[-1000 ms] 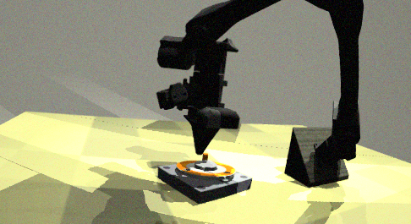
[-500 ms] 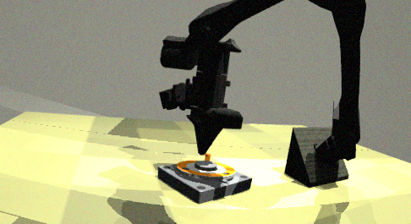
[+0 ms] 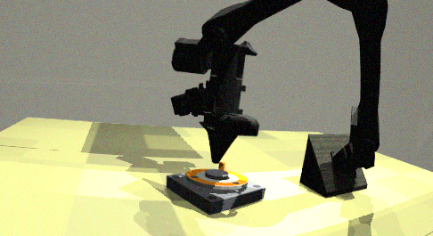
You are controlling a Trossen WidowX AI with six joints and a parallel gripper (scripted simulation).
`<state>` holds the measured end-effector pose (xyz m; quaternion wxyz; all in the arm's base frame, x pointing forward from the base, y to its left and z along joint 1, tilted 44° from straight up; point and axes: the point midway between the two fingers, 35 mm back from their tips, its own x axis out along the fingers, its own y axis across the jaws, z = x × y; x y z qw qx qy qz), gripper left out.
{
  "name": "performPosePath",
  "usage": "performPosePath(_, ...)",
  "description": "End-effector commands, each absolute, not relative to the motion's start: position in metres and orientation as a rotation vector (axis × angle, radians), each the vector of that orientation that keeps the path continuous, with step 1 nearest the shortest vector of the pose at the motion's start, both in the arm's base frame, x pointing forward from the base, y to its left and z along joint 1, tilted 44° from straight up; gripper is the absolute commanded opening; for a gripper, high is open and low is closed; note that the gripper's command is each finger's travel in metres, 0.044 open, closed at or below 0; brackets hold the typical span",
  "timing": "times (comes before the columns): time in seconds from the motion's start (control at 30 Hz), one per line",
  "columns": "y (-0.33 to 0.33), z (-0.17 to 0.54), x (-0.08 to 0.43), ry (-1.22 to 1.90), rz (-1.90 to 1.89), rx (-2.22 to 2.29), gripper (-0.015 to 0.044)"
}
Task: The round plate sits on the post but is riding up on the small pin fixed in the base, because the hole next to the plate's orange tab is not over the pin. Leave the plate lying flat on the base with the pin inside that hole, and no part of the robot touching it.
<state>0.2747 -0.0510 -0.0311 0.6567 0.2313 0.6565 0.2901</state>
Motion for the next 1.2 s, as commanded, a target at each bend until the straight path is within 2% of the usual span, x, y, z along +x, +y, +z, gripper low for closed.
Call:
performPosePath(0.0, -0.048, -0.033, 0.267, 1.508, 0.665, 0.53, 0.0)
performPosePath(1.17, -0.04, -0.024, 0.248, 1.509, 0.665, 0.531, 0.0)
